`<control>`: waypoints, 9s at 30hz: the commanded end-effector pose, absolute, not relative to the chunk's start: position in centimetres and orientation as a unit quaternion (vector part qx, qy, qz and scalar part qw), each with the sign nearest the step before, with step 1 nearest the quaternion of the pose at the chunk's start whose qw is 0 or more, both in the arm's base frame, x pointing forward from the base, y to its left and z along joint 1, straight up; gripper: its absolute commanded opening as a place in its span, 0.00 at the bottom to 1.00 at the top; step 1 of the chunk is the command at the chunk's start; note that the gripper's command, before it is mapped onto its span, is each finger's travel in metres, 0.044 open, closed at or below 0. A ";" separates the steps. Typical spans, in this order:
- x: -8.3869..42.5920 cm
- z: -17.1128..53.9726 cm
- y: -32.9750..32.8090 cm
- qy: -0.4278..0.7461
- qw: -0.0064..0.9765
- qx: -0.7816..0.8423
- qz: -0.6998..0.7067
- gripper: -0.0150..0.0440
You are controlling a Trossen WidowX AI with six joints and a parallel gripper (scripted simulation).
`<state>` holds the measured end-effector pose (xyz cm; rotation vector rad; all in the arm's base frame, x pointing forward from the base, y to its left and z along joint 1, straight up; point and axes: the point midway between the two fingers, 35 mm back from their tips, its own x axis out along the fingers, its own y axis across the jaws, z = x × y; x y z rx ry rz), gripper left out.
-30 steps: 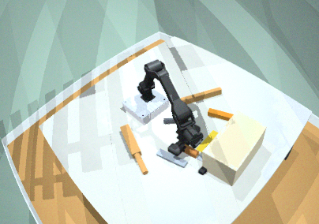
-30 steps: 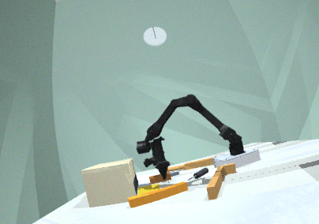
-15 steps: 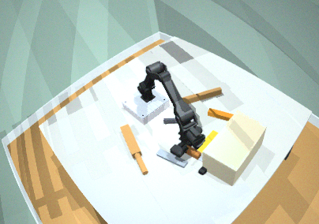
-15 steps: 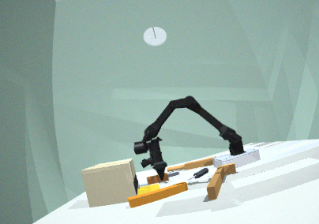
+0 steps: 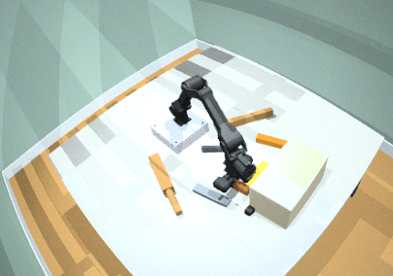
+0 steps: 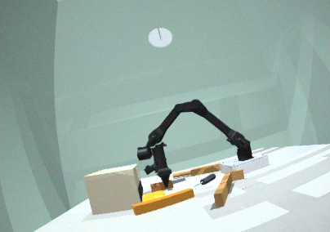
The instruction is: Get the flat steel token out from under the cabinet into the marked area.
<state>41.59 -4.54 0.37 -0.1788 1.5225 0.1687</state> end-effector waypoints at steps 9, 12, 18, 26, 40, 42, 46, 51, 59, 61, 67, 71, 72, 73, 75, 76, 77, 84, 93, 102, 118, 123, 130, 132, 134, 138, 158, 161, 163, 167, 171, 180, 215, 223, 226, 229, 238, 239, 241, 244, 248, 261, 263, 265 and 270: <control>41.1 0.2 -2.7 0.689 0.716 -0.082 0.080 0.25; 41.0 0.2 -2.3 0.689 0.716 -0.081 0.080 0.25; 40.9 0.2 -1.6 0.689 0.716 -0.081 0.080 0.25; 40.6 0.2 -0.7 0.689 0.716 -0.081 0.081 0.25; 39.9 0.2 -0.9 0.689 0.716 -0.081 0.081 0.25; 39.8 0.2 -0.9 0.689 0.716 -0.081 0.081 0.25; 39.4 0.2 -1.0 0.689 0.715 -0.081 0.081 0.25; 38.9 0.1 -1.2 0.689 0.715 -0.081 0.081 0.25; 38.2 0.1 -1.4 0.690 0.715 -0.081 0.081 0.25; 38.0 0.1 -1.4 0.690 0.715 -0.081 0.081 0.25; 37.5 0.1 -1.6 0.690 0.715 -0.081 0.081 0.25; 37.1 0.0 -1.7 0.690 0.715 -0.081 0.081 0.25; 37.0 0.0 -1.7 0.690 0.715 -0.081 0.081 0.25; 36.9 0.0 -1.7 0.690 0.715 -0.081 0.081 0.25; 36.7 0.0 -1.8 0.690 0.715 -0.081 0.081 0.25; 36.6 0.0 -1.8 0.690 0.715 -0.081 0.081 0.25; 36.5 0.0 -1.8 0.690 0.715 -0.081 0.081 0.25; 35.8 0.0 -2.0 0.690 0.714 -0.081 0.081 0.25; 34.9 -0.1 -2.3 0.691 0.714 -0.081 0.080 0.25; 34.0 -0.1 -2.5 0.691 0.714 -0.081 0.080 0.25; 32.3 -0.2 -3.0 0.691 0.713 -0.081 0.080 0.25; 31.7 -0.2 -3.1 0.691 0.713 -0.081 0.080 0.25; 31.0 -0.3 -3.3 0.692 0.713 -0.081 0.080 0.25; 30.7 -0.3 -3.4 0.692 0.713 -0.081 0.080 0.25; 30.5 -0.3 -3.5 0.692 0.713 -0.081 0.080 0.25; 30.1 -0.3 -3.6 0.692 0.713 -0.081 0.080 0.25; 27.7 -0.4 -4.2 0.693 0.712 -0.082 0.080 0.25; 27.3 -0.4 -4.3 0.693 0.712 -0.082 0.080 0.25; 27.1 -0.5 -4.4 0.693 0.712 -0.082 0.080 0.25; 26.6 -0.5 -4.5 0.693 0.712 -0.082 0.080 0.25; 26.1 -0.5 -4.6 0.693 0.712 -0.082 0.080 0.25; 25.0 -0.5 -5.0 0.693 0.711 -0.082 0.080 0.25; 23.7 -0.4 -5.6 0.694 0.711 -0.083 0.081 0.71; 23.8 -0.4 -5.6 0.694 0.711 -0.084 0.082 0.71; 23.7 -0.5 -5.6 0.694 0.711 -0.084 0.081 0.71; 23.5 -0.7 -5.6 0.694 0.711 -0.083 0.081 0.71; 23.7 -0.5 -5.6 0.692 0.713 -0.082 0.080 0.50; 23.7 -0.5 -5.6 0.692 0.713 -0.082 0.080 0.49; 23.7 -0.5 -5.6 0.692 0.713 -0.082 0.080 0.47; 23.7 -0.5 -5.6 0.692 0.713 -0.082 0.080 0.43; 23.7 -0.5 -5.6 0.692 0.713 -0.082 0.080 0.25; 24.9 -0.5 -5.4 0.692 0.712 -0.083 0.081 0.25; 25.1 -0.4 -5.4 0.692 0.712 -0.083 0.081 0.25; 25.4 -0.4 -5.3 0.692 0.712 -0.083 0.081 0.25; 26.0 -0.4 -5.2 0.692 0.712 -0.083 0.081 0.25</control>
